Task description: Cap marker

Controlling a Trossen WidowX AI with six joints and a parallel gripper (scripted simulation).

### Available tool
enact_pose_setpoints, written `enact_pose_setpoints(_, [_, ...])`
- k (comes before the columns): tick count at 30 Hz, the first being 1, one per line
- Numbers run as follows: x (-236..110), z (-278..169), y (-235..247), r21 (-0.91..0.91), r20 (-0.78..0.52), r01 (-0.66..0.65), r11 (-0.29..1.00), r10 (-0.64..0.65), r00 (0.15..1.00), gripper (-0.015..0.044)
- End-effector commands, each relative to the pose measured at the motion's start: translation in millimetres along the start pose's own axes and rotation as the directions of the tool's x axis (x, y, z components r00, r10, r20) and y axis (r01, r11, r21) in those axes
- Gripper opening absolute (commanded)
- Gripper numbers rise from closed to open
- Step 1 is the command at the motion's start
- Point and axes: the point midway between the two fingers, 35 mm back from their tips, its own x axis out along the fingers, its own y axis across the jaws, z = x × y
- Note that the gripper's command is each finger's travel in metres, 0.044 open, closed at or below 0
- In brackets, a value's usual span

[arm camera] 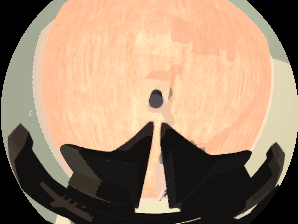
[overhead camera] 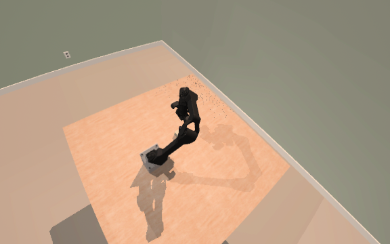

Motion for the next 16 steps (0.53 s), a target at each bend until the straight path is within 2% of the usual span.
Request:
enact_pose_setpoints(1, [-2.5,-0.7,-0.5,0.007,-0.008,-0.003,1.000,0.003,1.000,0.0105])
enact_pose_setpoints(13, [-2.5,-0.7,-0.5,0.007,-0.008,-0.003,1.000,0.003,1.000,0.0420])
enact_pose_setpoints(14, [-2.5,-0.7,-0.5,0.007,-0.008,-0.003,1.000,0.003,1.000,0.0440])
enact_pose_setpoints(16, [-2.5,-0.7,-0.5,0.007,-0.008,-0.003,1.000,0.003,1.000,0.0440])
